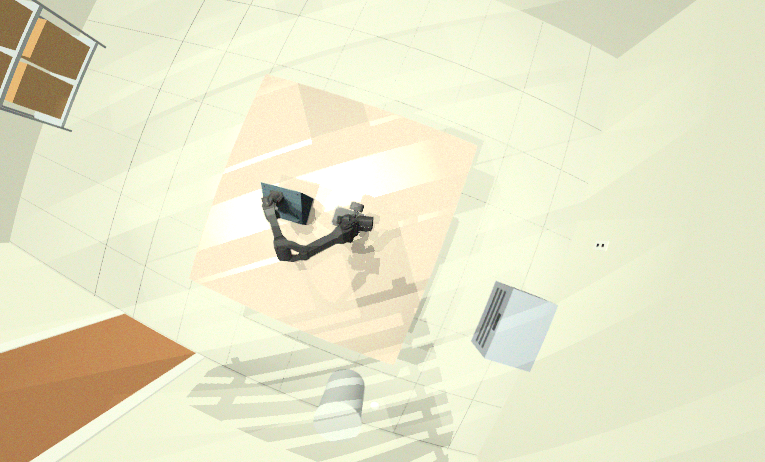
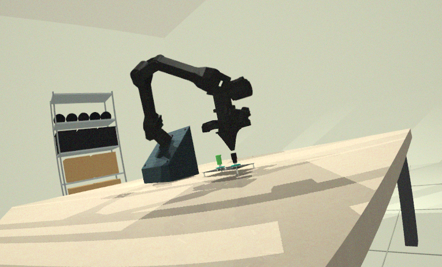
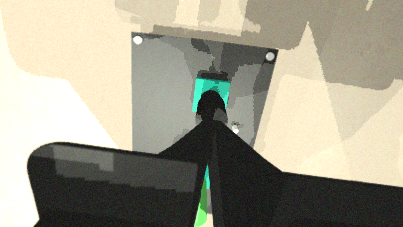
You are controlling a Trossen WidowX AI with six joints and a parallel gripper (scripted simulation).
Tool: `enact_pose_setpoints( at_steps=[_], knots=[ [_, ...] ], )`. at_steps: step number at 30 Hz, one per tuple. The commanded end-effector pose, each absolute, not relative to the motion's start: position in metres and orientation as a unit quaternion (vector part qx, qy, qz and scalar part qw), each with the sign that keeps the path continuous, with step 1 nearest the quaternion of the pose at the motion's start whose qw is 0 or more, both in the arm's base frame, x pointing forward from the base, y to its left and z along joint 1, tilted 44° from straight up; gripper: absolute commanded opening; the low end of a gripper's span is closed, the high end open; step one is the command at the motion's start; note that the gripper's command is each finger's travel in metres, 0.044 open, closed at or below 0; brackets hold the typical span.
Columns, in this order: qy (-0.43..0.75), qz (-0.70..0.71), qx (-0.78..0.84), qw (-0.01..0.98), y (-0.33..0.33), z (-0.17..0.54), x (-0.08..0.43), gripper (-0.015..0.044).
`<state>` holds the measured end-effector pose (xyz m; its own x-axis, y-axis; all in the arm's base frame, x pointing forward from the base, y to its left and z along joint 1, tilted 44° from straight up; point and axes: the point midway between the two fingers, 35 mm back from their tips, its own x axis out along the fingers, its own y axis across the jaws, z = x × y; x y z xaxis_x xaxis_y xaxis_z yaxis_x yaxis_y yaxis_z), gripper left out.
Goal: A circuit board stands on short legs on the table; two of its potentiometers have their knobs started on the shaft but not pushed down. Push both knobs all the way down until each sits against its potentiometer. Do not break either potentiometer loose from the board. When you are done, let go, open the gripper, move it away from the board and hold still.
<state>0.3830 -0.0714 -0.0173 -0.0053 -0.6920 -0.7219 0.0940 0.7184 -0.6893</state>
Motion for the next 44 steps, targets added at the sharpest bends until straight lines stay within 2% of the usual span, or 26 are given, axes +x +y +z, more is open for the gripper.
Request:
enact_pose_setpoints(
  at_steps=[1,10,17,25,44],
  knots=[
    [0.645,-0.295,-0.232,0.666,-0.071,-0.017,0.383,0.0026],
    [0.644,-0.296,-0.229,0.667,-0.068,-0.017,0.376,0.0262],
    [0.647,-0.293,-0.224,0.667,-0.040,-0.013,0.297,0.0440],
    [0.649,-0.294,-0.230,0.663,-0.033,-0.014,0.202,0.0440],
    [0.648,-0.294,-0.230,0.663,-0.033,-0.014,0.200,0.0440]
  ],
)
